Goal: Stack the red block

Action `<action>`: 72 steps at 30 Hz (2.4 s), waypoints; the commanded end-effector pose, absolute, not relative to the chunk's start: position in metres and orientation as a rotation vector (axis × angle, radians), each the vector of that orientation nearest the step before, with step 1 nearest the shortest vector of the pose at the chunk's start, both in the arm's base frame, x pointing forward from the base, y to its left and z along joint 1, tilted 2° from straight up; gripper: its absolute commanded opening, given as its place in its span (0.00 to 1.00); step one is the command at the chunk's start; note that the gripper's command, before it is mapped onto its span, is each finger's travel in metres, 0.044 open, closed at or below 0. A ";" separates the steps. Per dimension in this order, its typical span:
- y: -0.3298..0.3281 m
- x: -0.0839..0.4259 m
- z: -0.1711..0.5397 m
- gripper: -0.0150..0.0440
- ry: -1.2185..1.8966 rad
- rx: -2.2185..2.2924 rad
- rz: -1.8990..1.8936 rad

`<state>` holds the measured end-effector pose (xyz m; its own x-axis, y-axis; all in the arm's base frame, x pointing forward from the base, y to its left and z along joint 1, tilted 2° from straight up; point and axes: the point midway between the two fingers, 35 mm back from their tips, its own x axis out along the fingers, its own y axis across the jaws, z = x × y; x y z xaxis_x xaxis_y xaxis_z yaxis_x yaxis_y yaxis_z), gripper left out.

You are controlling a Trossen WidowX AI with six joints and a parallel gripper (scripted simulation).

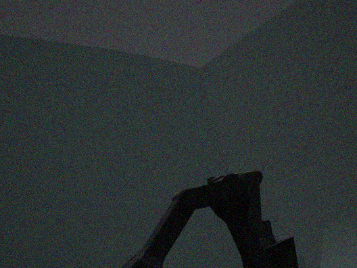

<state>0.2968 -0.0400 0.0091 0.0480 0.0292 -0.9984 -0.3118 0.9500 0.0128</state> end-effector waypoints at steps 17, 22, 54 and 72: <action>-0.038 0.294 -0.028 1.00 1.527 -0.227 0.261; -0.038 0.294 -0.036 1.00 1.527 -0.227 0.261; -0.038 0.294 -0.038 0.37 1.527 -0.227 0.261; -0.038 0.293 0.005 0.25 1.527 -0.227 0.261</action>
<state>0.2921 -0.0367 -0.0108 0.0196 0.0331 -0.9993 -0.3116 0.9499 0.0253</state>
